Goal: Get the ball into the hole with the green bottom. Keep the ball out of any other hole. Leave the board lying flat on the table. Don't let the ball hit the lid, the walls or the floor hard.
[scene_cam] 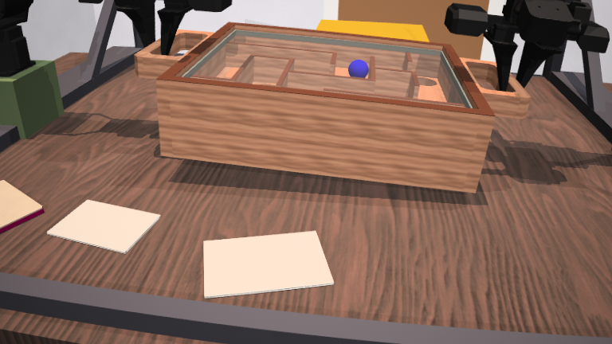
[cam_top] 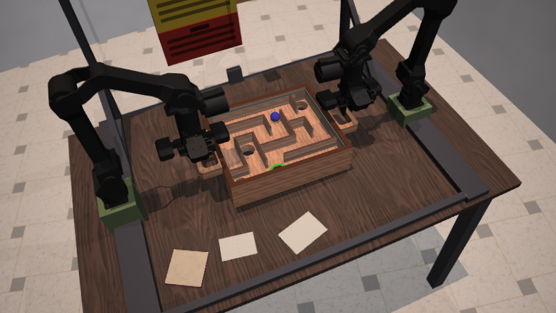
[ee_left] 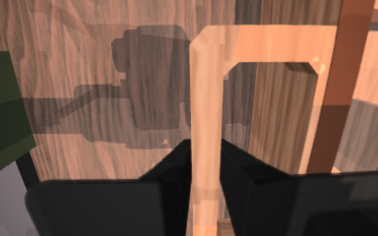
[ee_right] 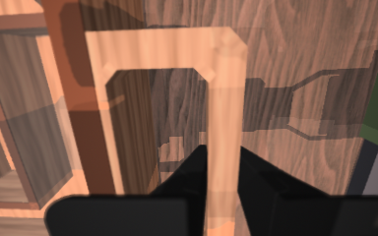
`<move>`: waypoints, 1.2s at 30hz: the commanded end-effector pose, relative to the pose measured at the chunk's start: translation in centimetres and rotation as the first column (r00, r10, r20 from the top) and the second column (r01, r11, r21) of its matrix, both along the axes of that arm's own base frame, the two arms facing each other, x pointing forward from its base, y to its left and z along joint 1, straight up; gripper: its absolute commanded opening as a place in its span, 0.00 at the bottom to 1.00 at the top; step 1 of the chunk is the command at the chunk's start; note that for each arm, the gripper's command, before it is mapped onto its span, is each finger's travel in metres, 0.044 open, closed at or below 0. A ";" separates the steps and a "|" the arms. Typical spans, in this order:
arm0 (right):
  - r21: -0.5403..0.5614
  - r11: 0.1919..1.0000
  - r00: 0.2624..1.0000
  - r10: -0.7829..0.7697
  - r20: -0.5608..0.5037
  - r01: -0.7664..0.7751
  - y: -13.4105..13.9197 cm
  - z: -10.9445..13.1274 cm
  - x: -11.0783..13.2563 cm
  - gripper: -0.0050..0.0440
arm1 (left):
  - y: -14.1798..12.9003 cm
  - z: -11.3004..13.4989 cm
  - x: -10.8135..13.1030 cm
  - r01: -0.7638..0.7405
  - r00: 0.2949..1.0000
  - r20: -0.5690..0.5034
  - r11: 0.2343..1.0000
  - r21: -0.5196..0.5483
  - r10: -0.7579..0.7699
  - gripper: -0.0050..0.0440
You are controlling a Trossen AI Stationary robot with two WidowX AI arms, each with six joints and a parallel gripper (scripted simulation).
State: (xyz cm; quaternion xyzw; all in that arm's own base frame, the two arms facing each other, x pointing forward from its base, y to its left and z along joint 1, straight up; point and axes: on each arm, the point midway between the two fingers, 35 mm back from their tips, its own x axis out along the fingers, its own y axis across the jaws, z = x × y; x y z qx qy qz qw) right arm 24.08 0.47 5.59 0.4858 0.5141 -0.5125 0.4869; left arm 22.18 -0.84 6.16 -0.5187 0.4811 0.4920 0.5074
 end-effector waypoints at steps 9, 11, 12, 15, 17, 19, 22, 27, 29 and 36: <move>0.005 1.000 0.999 0.001 0.053 -0.001 0.0 1.3 0.6 0.00 | 0.0 1.0 0.9 0.002 0.999 0.038 1.000 -0.007 -0.002 0.00; 0.005 1.000 0.999 0.001 0.045 -0.002 0.0 1.1 0.4 0.00 | 0.0 0.9 0.9 0.002 0.999 0.034 1.000 -0.007 -0.001 0.00; 0.005 1.000 0.999 0.001 0.044 -0.002 0.0 1.1 0.3 0.00 | 0.0 0.8 0.9 0.002 1.000 0.028 1.000 -0.007 -0.001 0.00; 0.004 1.000 0.999 0.001 0.048 -0.001 0.0 1.1 0.4 0.00 | 0.0 0.9 0.9 0.001 0.999 0.033 1.000 -0.007 -0.001 0.00; 0.004 1.000 0.999 0.001 0.047 -0.001 0.0 1.1 0.4 0.00 | 0.0 0.9 0.9 0.001 1.000 0.031 1.000 -0.007 -0.001 0.00; 0.004 1.000 0.999 0.001 0.048 -0.001 0.0 1.1 0.4 0.00 | 0.0 1.0 0.9 0.001 0.999 0.033 1.000 -0.007 -0.001 0.00; 0.004 1.000 0.999 0.001 0.048 -0.001 0.0 1.1 0.4 0.00 | 0.0 1.0 0.9 0.002 0.999 0.033 1.000 -0.007 -0.001 0.00; 0.004 1.000 0.999 0.001 0.049 -0.001 0.0 1.2 0.4 0.00 | 0.0 1.0 0.9 0.002 0.999 0.034 1.000 -0.007 -0.001 0.00; 0.031 1.000 0.998 0.001 0.064 -0.003 -0.2 0.1 -0.1 0.00 | 0.2 1.5 1.1 0.003 1.000 0.004 0.999 -0.035 -0.003 0.00; 0.018 1.000 0.994 -0.002 0.107 0.000 -0.1 -0.5 -0.1 0.00 | 0.1 2.4 1.2 -0.002 0.999 -0.032 1.000 -0.017 0.001 0.00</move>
